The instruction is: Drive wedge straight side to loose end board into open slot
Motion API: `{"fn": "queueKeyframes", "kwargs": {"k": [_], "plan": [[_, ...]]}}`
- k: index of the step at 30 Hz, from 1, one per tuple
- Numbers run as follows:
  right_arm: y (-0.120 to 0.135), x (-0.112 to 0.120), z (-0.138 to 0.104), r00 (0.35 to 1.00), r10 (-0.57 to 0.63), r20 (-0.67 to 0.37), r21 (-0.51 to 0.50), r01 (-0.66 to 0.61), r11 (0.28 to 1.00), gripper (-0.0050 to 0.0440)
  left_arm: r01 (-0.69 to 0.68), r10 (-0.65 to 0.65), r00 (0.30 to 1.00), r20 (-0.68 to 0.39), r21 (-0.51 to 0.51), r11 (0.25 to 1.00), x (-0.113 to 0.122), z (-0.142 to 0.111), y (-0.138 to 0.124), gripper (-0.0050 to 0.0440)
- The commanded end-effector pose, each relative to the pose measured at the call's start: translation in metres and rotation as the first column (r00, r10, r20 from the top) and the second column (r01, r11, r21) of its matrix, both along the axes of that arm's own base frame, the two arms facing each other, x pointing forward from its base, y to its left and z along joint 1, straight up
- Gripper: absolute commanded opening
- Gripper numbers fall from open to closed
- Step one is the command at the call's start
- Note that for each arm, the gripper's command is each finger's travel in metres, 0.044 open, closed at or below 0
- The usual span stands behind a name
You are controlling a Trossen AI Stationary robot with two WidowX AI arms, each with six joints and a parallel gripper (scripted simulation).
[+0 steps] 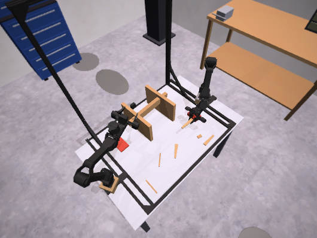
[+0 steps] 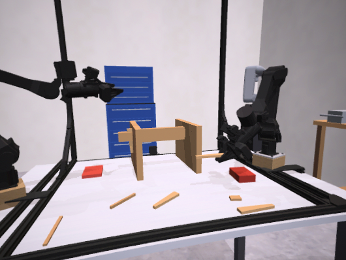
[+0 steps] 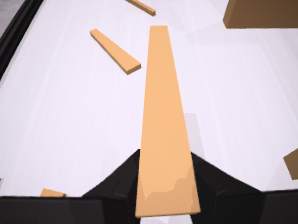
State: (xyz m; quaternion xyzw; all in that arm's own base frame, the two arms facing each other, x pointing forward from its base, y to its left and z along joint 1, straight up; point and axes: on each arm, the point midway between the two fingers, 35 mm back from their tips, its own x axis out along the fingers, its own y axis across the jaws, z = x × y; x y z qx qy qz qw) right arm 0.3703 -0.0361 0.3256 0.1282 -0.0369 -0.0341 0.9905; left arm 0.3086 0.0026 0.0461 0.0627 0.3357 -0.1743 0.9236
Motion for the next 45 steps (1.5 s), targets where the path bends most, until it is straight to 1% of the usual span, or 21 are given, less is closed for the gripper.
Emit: {"fn": "queueKeyframes", "kwargs": {"k": [1, 3, 5, 11, 14, 16, 18, 22, 24, 27, 29, 31, 33, 35, 36, 38, 41, 45], "plan": [[0.018, -0.026, -0.004, 0.999, 0.025, -0.028, -0.124, -0.029, 0.992, 0.044, 0.0, 0.0, 1.0, 0.001, 0.003, 1.0, 0.0, 0.0, 0.0, 0.0], [0.03, -0.045, -0.003, 0.998, 0.047, -0.031, -0.211, -0.053, 0.976, 0.044, 0.0, 0.0, 1.0, 0.001, 0.003, 1.0, 0.0, 0.0, 0.0, 0.0], [0.036, -0.054, -0.003, 0.998, 0.057, -0.032, -0.252, -0.064, 0.966, 0.044, 0.0, 0.0, 1.0, 0.001, 0.003, 1.0, 0.0, 0.0, 0.0, 0.0], [0.036, -0.055, -0.003, 0.998, 0.058, -0.032, -0.255, -0.064, 0.965, 0.044, 0.0, 0.0, 1.0, 0.001, 0.003, 1.0, 0.0, 0.0, 0.0, 0.0], [0.036, -0.055, -0.003, 0.998, 0.058, -0.032, -0.255, -0.064, 0.965, 0.044, -0.004, 0.003, 1.0, -0.012, -0.04, 0.999, 0.006, 0.008, -0.009, 0.0], [0.036, -0.055, -0.003, 0.998, 0.058, -0.032, -0.255, -0.064, 0.965, 0.044, -0.004, 0.003, 1.0, -0.012, -0.04, 0.999, 0.006, 0.008, -0.009, 0.0], [0.036, -0.055, -0.003, 0.998, 0.058, -0.032, -0.255, -0.064, 0.965, 0.044, -0.011, 0.007, 0.999, -0.039, -0.116, 0.993, 0.016, 0.024, -0.026, 0.0], [0.036, -0.055, -0.003, 0.998, 0.058, -0.032, -0.255, -0.064, 0.965, 0.044, -0.04, -0.005, 0.99, -0.141, -0.318, 0.947, 0.032, 0.073, -0.083, 0.0], [0.036, -0.055, -0.003, 0.998, 0.058, -0.032, -0.255, -0.064, 0.965, 0.044, -0.059, -0.022, 0.98, -0.196, -0.396, 0.917, 0.032, 0.097, -0.11, 0.0], [0.036, -0.055, -0.003, 0.998, 0.058, -0.032, -0.255, -0.064, 0.965, 0.044, -0.094, -0.068, 0.952, -0.297, -0.501, 0.861, 0.024, 0.126, -0.152, 0.0], [0.036, -0.055, -0.003, 0.998, 0.058, -0.032, -0.255, -0.064, 0.965, 0.044, -0.113, -0.1, 0.932, -0.349, -0.541, 0.833, 0.017, 0.14, -0.173, 0.0], [0.036, -0.055, -0.003, 0.998, 0.058, -0.032, -0.255, -0.064, 0.965, 0.044, -0.16, -0.115, 0.903, -0.415, -0.571, 0.805, 0.009, 0.149, -0.19, 0.0], [0.036, -0.055, -0.003, 0.998, 0.058, -0.032, -0.255, -0.064, 0.965, 0.044, -0.16, -0.115, 0.903, -0.415, -0.571, 0.805, 0.009, 0.149, -0.19, 0.0], [0.036, -0.055, -0.003, 0.998, 0.058, -0.032, -0.255, -0.064, 0.965, 0.044, -0.249, -0.132, 0.843, -0.521, -0.596, 0.763, -0.004, 0.161, -0.214, 0.0], [0.036, -0.055, -0.003, 0.998, 0.058, -0.032, -0.255, -0.064, 0.965, 0.044, -0.305, -0.137, 0.801, -0.583, -0.595, 0.744, -0.013, 0.166, -0.225, 0.0], [0.036, -0.055, -0.003, 0.998, 0.058, -0.032, -0.255, -0.064, 0.965, 0.044, -0.388, -0.145, 0.725, -0.673, -0.573, 0.722, -0.028, 0.174, -0.243, 0.0], [0.036, -0.055, -0.003, 0.998, 0.058, -0.032, -0.255, -0.064, 0.965, 0.044, -0.514, -0.141, 0.597, -0.79, -0.511, 0.688, -0.05, 0.185, -0.263, 0.0], [0.036, -0.055, -0.003, 0.998, 0.058, -0.032, -0.255, -0.064, 0.965, 0.044, -0.662, -0.119, 0.397, -0.91, -0.374, 0.649, -0.083, 0.199, -0.286, 0.0]]}}
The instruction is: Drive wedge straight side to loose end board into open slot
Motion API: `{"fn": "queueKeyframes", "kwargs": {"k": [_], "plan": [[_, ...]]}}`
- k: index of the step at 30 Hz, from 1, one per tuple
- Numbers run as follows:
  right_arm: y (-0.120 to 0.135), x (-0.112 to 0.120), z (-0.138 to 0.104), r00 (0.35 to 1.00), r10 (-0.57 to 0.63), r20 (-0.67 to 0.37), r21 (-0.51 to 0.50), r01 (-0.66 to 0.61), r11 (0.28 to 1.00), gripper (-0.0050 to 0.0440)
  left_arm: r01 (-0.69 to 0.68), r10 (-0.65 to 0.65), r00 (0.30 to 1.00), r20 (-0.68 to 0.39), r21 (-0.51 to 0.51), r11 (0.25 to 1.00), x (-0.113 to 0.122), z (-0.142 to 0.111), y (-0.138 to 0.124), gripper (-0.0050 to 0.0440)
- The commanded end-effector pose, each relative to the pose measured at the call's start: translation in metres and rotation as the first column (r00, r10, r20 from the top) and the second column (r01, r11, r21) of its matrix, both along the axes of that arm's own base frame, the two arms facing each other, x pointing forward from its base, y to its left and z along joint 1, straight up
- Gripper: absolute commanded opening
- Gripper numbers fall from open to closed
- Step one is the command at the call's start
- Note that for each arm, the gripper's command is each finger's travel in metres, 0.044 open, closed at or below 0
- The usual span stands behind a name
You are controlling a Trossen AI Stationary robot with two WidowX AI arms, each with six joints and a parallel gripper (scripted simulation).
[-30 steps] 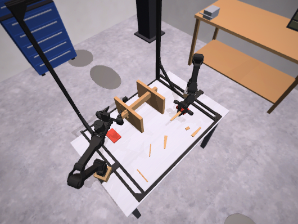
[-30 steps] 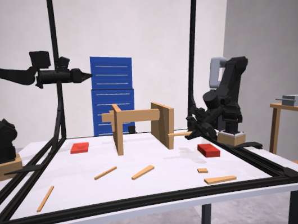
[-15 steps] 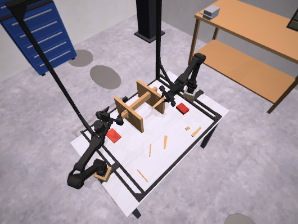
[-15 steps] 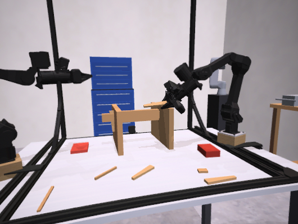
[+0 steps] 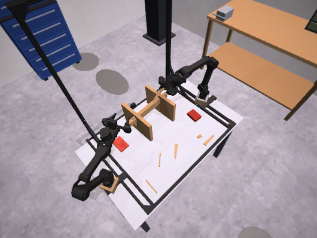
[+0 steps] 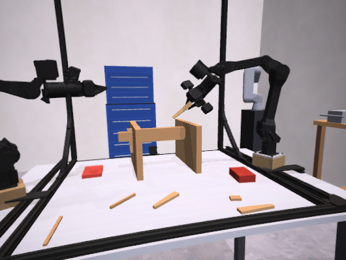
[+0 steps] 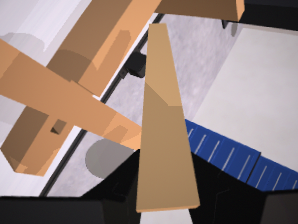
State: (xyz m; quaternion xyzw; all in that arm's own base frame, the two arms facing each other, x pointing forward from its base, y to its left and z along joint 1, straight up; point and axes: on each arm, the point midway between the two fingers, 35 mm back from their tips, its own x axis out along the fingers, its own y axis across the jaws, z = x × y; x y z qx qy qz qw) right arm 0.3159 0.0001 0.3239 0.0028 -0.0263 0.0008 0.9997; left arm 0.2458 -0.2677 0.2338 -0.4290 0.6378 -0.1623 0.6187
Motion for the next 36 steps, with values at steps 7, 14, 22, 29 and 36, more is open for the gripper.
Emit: {"fn": "queueKeyframes", "kwargs": {"k": [7, 14, 22, 29, 36], "plan": [[0.0, 0.0, -0.001, 1.0, -0.002, -0.003, -0.006, 0.002, 1.0, 0.044, -0.141, 0.161, 0.886, -0.436, 0.077, 0.987, -0.055, 0.019, -0.029, 0.0], [0.0, 0.0, -0.001, 1.0, -0.002, -0.003, -0.006, 0.002, 1.0, 0.044, -0.316, 0.444, 0.605, -0.661, 0.312, 0.896, -0.057, 0.003, -0.011, 0.0], [0.0, 0.0, -0.001, 1.0, -0.002, -0.003, -0.006, 0.002, 1.0, 0.044, -0.33, 0.477, 0.553, -0.683, 0.346, 0.878, -0.06, 0.005, -0.012, 0.0], [0.0, 0.0, -0.001, 1.0, -0.002, -0.003, -0.006, 0.002, 1.0, 0.044, -0.328, 0.475, 0.558, -0.68, 0.345, 0.879, -0.061, 0.003, -0.011, 0.0], [0.0, 0.0, -0.001, 1.0, -0.002, -0.003, -0.006, 0.002, 1.0, 0.044, -0.327, 0.474, 0.56, -0.679, 0.345, 0.88, -0.057, 0.002, -0.012, 0.0]]}}
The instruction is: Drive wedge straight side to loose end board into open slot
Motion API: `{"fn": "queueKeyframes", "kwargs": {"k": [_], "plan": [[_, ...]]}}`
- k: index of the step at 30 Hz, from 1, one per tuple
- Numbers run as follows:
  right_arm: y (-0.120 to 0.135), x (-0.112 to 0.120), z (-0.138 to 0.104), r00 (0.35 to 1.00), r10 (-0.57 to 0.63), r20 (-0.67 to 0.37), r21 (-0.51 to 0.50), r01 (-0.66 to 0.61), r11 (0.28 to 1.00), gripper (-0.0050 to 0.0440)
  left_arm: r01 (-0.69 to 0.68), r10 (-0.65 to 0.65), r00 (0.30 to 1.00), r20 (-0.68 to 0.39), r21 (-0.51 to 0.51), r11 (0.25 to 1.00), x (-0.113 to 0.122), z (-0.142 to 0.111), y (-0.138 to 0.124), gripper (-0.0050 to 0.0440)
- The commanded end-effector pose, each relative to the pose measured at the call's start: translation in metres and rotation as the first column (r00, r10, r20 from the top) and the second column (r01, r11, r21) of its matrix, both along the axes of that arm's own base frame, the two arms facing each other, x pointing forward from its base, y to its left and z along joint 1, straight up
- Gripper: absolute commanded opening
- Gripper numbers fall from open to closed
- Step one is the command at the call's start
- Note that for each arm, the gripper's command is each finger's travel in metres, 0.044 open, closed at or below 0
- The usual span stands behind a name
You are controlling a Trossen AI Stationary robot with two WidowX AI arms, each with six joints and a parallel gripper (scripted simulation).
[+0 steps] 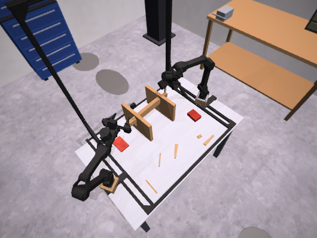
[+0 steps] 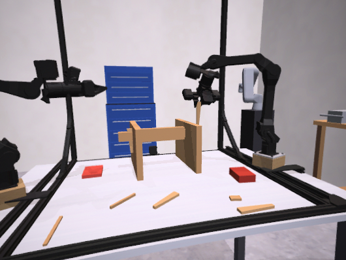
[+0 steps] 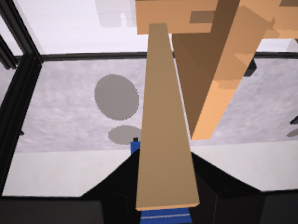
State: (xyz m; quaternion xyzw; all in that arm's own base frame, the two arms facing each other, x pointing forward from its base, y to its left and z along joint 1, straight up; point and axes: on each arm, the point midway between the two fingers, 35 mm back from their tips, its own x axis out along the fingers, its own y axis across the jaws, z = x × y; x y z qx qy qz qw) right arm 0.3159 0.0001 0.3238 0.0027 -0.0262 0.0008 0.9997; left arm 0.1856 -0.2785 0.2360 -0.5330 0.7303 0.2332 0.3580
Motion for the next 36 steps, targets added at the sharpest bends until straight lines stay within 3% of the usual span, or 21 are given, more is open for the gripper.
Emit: {"fn": "queueKeyframes", "kwargs": {"k": [1, 27, 36], "plan": [[0.0, 0.0, -0.001, 1.0, -0.002, -0.002, -0.005, 0.002, 1.0, 0.044, 0.001, -0.001, 1.0, 0.001, -0.003, 1.0, 0.005, 0.0, -0.002, 0.0], [0.0, 0.0, -0.001, 1.0, -0.002, -0.002, -0.005, 0.002, 1.0, 0.044, 0.004, -0.004, 1.0, 0.004, -0.003, 1.0, 0.039, -0.002, -0.016, 0.0], [0.0, 0.0, -0.001, 1.0, -0.002, -0.002, -0.005, 0.002, 1.0, 0.044, 0.003, -0.003, 1.0, 0.004, -0.001, 1.0, 0.035, -0.003, -0.014, 0.0]]}}
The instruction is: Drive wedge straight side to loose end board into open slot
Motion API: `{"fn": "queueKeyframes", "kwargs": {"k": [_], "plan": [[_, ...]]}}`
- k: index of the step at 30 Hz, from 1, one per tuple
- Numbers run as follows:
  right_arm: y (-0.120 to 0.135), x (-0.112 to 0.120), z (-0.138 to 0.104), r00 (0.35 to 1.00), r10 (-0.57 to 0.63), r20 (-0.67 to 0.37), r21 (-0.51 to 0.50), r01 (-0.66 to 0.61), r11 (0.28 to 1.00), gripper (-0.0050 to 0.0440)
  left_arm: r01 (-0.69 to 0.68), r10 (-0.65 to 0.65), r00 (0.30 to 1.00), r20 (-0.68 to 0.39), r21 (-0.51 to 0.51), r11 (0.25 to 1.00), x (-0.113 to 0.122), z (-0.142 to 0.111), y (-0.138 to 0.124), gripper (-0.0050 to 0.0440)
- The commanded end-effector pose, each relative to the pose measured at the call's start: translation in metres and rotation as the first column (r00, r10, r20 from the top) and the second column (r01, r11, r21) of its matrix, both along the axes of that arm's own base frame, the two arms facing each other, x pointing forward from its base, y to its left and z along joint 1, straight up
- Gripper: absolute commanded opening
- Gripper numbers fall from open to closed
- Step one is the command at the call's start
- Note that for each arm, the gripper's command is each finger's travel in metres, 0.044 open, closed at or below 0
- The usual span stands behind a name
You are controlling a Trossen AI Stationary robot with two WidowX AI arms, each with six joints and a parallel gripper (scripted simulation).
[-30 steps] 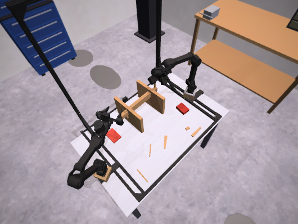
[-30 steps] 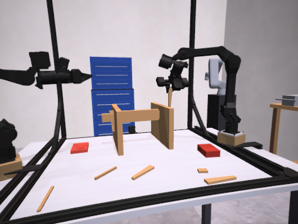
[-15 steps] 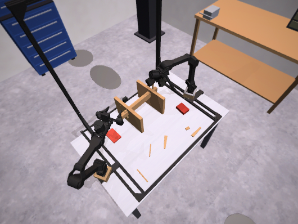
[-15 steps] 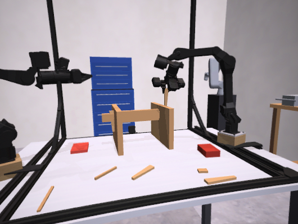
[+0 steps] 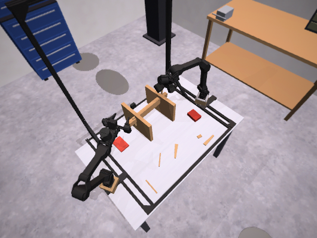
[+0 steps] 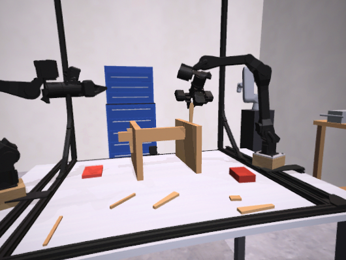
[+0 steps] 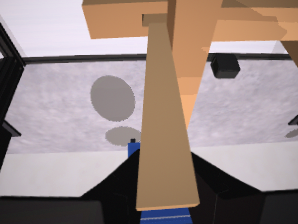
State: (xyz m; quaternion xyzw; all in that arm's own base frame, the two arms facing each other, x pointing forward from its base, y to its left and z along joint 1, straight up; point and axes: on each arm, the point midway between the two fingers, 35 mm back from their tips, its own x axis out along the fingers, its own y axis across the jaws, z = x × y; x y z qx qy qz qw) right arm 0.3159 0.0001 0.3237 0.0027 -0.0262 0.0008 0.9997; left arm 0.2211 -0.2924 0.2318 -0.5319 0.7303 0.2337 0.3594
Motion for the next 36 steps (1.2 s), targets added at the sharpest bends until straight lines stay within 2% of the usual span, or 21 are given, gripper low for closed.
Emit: {"fn": "queueKeyframes", "kwargs": {"k": [1, 36], "plan": [[0.0, 0.0, -0.001, 1.0, -0.002, -0.002, -0.005, 0.002, 1.0, 0.044, 0.001, -0.001, 1.0, 0.003, -0.004, 1.0, -0.001, 0.001, 0.0, 0.0], [0.0, 0.0, -0.001, 1.0, -0.002, -0.002, -0.005, 0.002, 1.0, 0.044, -0.001, 0.001, 1.0, -0.001, -0.002, 1.0, 0.002, -0.015, -0.001, 0.0]]}}
